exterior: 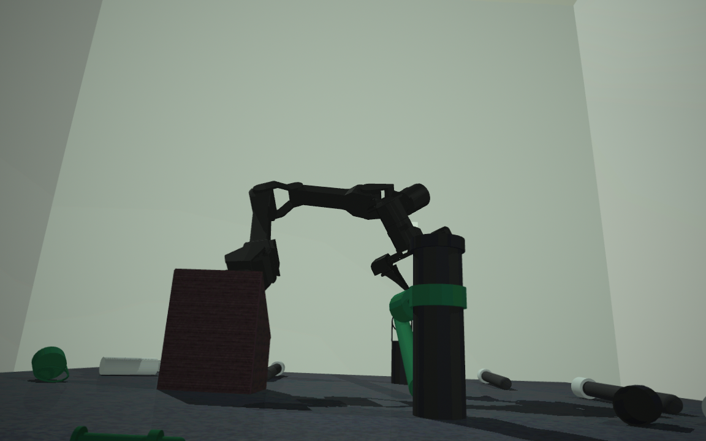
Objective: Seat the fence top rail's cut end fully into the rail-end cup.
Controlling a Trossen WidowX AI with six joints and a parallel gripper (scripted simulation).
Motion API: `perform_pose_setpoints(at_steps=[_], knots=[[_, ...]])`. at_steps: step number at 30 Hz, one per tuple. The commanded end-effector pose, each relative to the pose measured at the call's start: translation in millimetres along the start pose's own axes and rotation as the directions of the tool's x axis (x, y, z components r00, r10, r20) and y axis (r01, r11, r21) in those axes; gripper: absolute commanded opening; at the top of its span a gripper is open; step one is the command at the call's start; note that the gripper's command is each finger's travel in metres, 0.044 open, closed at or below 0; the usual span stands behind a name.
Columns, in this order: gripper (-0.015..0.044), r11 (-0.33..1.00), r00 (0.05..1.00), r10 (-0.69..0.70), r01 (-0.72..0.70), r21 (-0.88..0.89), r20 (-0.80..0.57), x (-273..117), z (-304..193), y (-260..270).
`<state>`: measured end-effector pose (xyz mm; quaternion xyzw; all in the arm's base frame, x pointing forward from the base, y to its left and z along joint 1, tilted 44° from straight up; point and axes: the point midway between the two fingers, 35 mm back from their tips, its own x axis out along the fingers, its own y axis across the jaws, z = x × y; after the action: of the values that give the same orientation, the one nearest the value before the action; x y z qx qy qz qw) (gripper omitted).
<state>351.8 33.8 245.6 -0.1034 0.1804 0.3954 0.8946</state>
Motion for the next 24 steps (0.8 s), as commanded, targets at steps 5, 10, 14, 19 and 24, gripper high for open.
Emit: perform_pose_setpoints(at_steps=[5, 10, 14, 19, 24], knots=[[0.044, 0.789, 0.985, -0.059, 0.145, 0.598, -0.161, -59, -115, -38], [0.044, 0.507, 0.98, -0.065, 0.193, 0.84, -0.186, -96, -165, -36], [0.044, 0.495, 0.98, -0.065, 0.194, 0.847, -0.186, -97, -166, -35], [0.044, 0.495, 0.98, -0.065, 0.194, 0.847, -0.186, -97, -166, -35], [0.044, 0.551, 0.98, -0.063, 0.193, 0.812, -0.189, -99, -173, -38]])
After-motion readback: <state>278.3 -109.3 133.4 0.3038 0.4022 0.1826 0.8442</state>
